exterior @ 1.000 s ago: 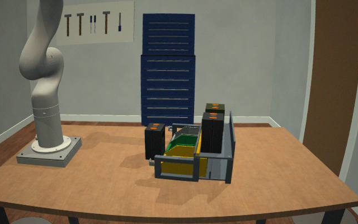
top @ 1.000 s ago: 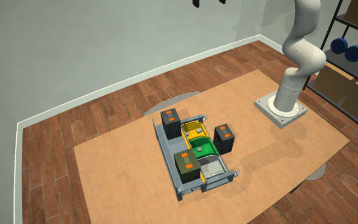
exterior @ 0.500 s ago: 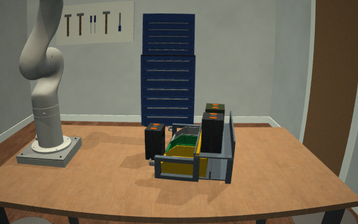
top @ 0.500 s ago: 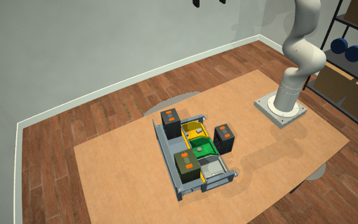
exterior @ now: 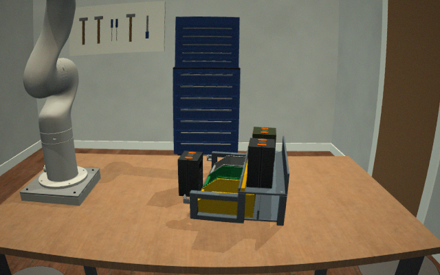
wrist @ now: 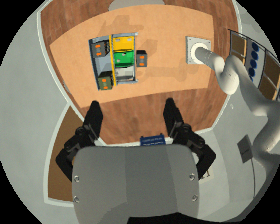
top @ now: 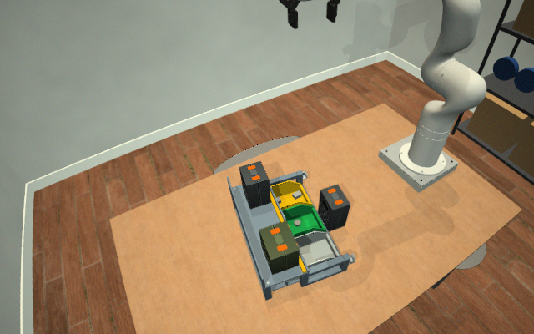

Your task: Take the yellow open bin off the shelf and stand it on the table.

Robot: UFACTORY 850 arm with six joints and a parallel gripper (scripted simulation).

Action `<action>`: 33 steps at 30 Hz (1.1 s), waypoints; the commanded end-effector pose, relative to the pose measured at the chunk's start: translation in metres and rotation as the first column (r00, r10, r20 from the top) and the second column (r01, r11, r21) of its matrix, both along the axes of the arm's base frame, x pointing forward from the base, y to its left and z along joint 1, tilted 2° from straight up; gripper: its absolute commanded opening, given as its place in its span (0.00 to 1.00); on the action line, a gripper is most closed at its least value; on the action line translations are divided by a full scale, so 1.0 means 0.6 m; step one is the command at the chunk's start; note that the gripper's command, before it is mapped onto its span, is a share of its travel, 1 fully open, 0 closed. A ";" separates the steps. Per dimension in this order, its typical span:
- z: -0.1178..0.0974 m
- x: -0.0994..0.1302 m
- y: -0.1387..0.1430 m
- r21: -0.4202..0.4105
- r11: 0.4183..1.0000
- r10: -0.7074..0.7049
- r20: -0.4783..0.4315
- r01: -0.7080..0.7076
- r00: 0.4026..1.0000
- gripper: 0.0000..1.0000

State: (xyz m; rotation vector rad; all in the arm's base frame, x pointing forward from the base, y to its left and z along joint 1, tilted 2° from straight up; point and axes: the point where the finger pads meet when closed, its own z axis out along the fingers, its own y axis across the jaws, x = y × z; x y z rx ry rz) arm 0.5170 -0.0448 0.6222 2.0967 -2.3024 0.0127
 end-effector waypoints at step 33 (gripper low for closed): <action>-0.184 0.000 -0.005 -0.001 1.000 0.000 0.010 0.000 1.000 1.00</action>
